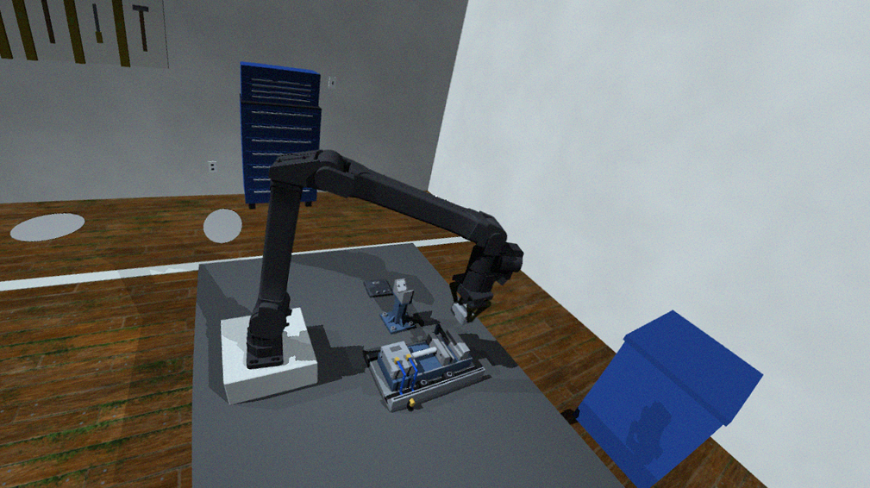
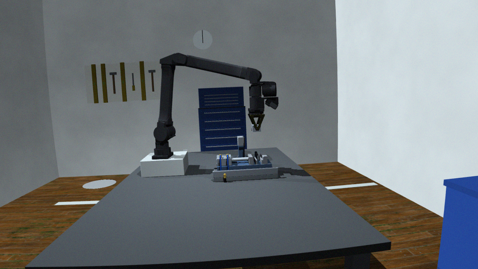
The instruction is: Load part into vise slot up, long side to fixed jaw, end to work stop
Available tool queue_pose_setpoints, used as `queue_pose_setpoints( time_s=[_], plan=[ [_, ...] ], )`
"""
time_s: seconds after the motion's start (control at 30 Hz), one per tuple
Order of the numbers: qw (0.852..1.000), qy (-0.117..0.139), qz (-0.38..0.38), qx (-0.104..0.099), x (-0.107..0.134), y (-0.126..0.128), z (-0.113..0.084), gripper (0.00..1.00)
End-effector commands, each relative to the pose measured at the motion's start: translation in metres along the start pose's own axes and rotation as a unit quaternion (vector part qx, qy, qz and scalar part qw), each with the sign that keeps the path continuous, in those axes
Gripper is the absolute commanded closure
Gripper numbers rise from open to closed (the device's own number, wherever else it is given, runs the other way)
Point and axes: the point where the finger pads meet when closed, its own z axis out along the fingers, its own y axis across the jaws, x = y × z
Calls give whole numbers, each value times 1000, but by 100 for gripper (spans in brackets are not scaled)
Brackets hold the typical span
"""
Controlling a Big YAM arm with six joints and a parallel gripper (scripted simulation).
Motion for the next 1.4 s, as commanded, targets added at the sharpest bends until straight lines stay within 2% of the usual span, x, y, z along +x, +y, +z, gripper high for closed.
queue_pose_setpoints(
  time_s=[0.0,0.33,0.37,0.47,0.77,0.9,0.93,1.03,1.17,1.3,1.37],
  plan=[
    [1000,-4,9,2,-6,-7,6,100],
    [1000,-2,9,1,-3,-6,17,100],
    [999,-31,9,11,-23,-12,-5,100],
    [1000,0,9,1,-3,-6,25,100],
    [1000,0,9,1,-4,-6,42,100],
    [1000,-4,9,2,-7,-7,43,100],
    [1000,-25,9,9,-9,-7,24,100],
    [1000,0,9,1,-4,-5,54,100],
    [1000,-5,9,2,-9,-7,58,100],
    [1000,0,9,1,-4,-5,69,100],
    [1000,-6,9,3,-10,-7,68,100]
  ],
)
